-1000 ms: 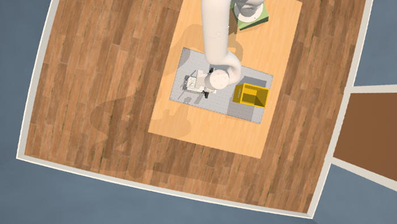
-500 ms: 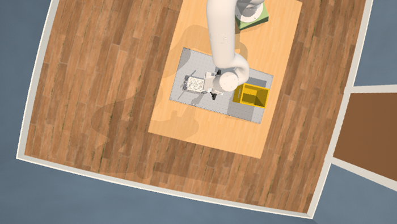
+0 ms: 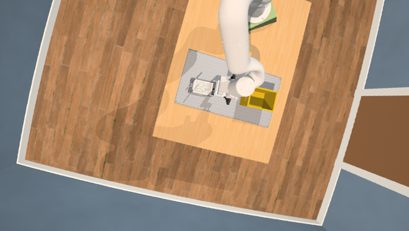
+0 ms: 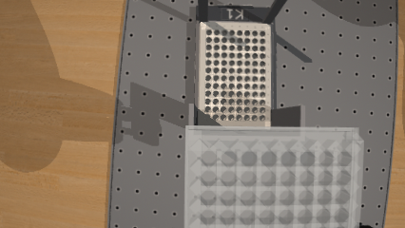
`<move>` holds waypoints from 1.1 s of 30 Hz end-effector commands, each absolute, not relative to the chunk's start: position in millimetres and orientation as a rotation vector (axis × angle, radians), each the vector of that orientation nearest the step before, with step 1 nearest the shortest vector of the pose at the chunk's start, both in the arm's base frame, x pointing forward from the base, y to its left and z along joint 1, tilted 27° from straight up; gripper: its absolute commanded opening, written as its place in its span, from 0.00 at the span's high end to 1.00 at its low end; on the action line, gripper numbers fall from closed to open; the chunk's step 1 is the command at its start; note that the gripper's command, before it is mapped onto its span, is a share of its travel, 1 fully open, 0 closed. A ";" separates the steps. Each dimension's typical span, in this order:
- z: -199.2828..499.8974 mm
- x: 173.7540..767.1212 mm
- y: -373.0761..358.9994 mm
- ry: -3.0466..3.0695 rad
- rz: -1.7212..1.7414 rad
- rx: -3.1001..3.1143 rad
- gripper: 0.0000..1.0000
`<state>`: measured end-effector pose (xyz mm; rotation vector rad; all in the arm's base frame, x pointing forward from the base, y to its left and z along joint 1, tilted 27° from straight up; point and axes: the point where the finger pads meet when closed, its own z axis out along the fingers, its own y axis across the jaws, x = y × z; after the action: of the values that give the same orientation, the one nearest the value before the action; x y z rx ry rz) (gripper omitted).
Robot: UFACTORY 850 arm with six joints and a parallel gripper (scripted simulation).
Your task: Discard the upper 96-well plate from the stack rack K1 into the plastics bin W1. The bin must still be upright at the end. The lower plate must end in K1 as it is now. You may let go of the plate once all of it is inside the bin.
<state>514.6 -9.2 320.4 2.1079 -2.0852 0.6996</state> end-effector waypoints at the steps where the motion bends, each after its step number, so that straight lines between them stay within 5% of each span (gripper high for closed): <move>1: 315.1 516.2 4.3 -2.086 0.703 2.108 1.00; 33: 275.5 521.5 88.8 -2.086 0.702 2.108 1.00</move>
<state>520.2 78.3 279.4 2.1076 -2.0852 0.7000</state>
